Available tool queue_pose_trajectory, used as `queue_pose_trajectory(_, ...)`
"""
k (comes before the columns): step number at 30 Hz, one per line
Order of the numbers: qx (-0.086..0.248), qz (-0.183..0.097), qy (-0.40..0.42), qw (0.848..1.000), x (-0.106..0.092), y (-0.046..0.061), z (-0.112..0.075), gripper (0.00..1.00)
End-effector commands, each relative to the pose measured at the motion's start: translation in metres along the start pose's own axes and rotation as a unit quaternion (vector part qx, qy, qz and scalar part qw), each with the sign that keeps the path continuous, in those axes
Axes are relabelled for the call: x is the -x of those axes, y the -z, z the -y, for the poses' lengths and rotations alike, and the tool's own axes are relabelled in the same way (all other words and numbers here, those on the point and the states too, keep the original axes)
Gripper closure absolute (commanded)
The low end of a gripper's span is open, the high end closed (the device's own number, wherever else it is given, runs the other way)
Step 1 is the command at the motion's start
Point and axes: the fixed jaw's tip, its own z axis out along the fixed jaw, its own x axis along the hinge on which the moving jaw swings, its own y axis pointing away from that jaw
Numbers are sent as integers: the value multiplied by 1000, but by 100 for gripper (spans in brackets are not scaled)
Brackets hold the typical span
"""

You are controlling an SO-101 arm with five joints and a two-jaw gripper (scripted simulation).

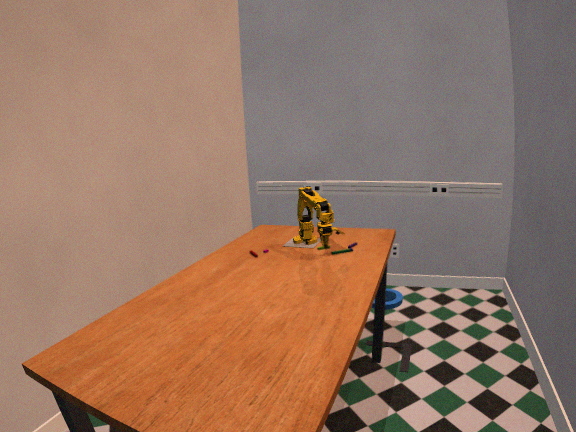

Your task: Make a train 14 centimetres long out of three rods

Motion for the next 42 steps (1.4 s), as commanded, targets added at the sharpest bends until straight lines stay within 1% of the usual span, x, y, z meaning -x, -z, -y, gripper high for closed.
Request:
queue_pose_trajectory(1,-7,2,9,1000,2,-1,0,100)
queue_pose_trajectory(17,-7,2,9,1000,2,-16,0,100)
queue_pose_trajectory(26,-7,2,9,1000,2,-18,0,100)
queue_pose_trajectory(27,15,-1,9,1000,2,-25,-5,100)
queue_pose_trajectory(42,15,-1,9,1000,2,-25,-5,100)
